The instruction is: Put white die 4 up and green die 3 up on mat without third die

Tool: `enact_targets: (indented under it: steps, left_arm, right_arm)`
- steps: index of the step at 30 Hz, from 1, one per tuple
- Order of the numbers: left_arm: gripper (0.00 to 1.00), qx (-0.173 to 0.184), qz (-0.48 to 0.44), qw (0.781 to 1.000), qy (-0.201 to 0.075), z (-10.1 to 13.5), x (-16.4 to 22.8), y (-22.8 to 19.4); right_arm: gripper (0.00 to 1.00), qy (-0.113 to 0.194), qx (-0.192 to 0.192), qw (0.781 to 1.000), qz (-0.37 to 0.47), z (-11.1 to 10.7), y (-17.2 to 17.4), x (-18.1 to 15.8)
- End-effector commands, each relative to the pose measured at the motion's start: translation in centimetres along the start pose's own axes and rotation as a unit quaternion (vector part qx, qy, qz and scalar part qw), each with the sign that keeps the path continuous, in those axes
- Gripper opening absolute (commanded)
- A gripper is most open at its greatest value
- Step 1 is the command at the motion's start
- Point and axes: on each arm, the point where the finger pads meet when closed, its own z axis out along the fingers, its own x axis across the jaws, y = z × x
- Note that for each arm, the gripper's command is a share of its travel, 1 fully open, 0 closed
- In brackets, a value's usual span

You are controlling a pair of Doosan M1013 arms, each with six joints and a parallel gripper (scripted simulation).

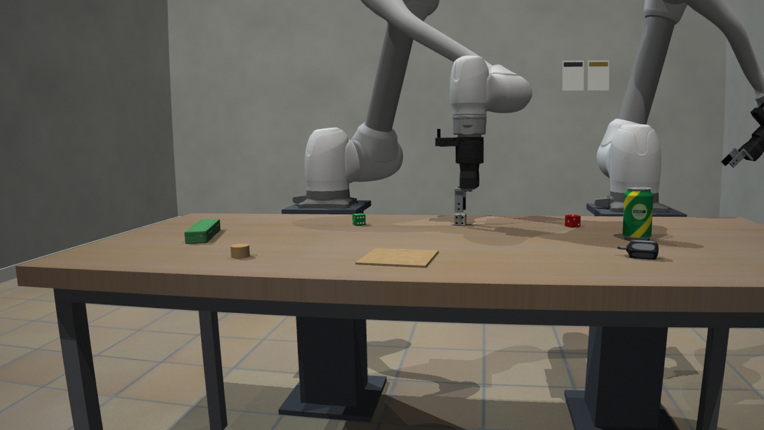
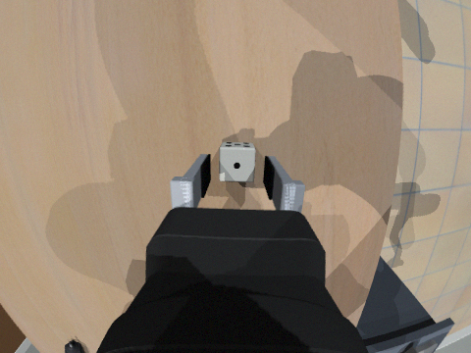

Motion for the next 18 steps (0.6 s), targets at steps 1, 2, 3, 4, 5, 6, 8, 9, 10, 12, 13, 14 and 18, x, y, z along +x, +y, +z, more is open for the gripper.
enact_targets:
  steps: [1,2,3,4,5,6,8,9,10,12,13,14,18]
  left_arm:
    - [1.0,0.002,-0.003,1.0,0.003,0.17,0.44,-0.31]
    - [1.0,0.002,-0.003,1.0,0.003,0.17,0.44,-0.31]
    - [1.0,0.002,-0.003,1.0,0.003,0.17,0.44,-0.31]
    - [1.0,0.002,-0.003,1.0,0.003,0.17,0.44,-0.31]
    - [1.0,0.002,-0.003,1.0,0.003,0.17,0.44,-0.31]
    - [1.0,0.002,-0.003,1.0,0.003,0.17,0.44,-0.31]
    - [1.0,0.002,-0.003,1.0,0.003,0.17,0.44,-0.31]
    - [1.0,0.002,-0.003,1.0,0.003,0.17,0.44,-0.31]
    - [1.0,0.002,-0.003,1.0,0.003,0.17,0.44,-0.31]
    - [1.0,0.002,-0.003,1.0,0.003,0.17,0.44,-0.31]
    - [1.0,0.002,-0.003,1.0,0.003,0.17,0.44,-0.31]
    - [1.0,0.002,-0.003,1.0,0.003,0.17,0.44,-0.31]
    - [1.0,0.002,-0.003,1.0,0.003,0.17,0.44,-0.31]
  right_arm:
    - [0.87,0.001,-0.001,1.0,-0.001,0.09,-0.17,0.04]
    - [0.87,0.001,-0.001,1.0,-0.001,0.09,-0.17,0.04]
    - [0.87,0.001,-0.001,1.0,-0.001,0.09,-0.17,0.04]
    - [0.87,0.001,-0.001,1.0,-0.001,0.09,-0.17,0.04]
    - [0.87,0.001,-0.001,1.0,-0.001,0.09,-0.17,0.04]
    - [0.87,0.001,-0.001,1.0,-0.001,0.09,-0.17,0.04]
    - [0.87,0.001,-0.001,1.0,-0.001,0.1,-0.17,0.04]
    - [0.87,0.001,-0.001,1.0,-0.001,0.1,-0.17,0.04]
    - [0.87,0.001,-0.001,1.0,-0.001,0.1,-0.17,0.04]
    - [0.87,0.001,-0.001,1.0,-0.001,0.16,-0.17,0.04]
    - [0.87,0.001,-0.001,1.0,-0.001,0.22,-0.17,0.04]
    - [0.87,0.001,-0.001,1.0,-0.001,0.3,-0.17,0.04]
    - [0.87,0.001,-0.001,1.0,-0.001,0.87,-0.17,0.04]
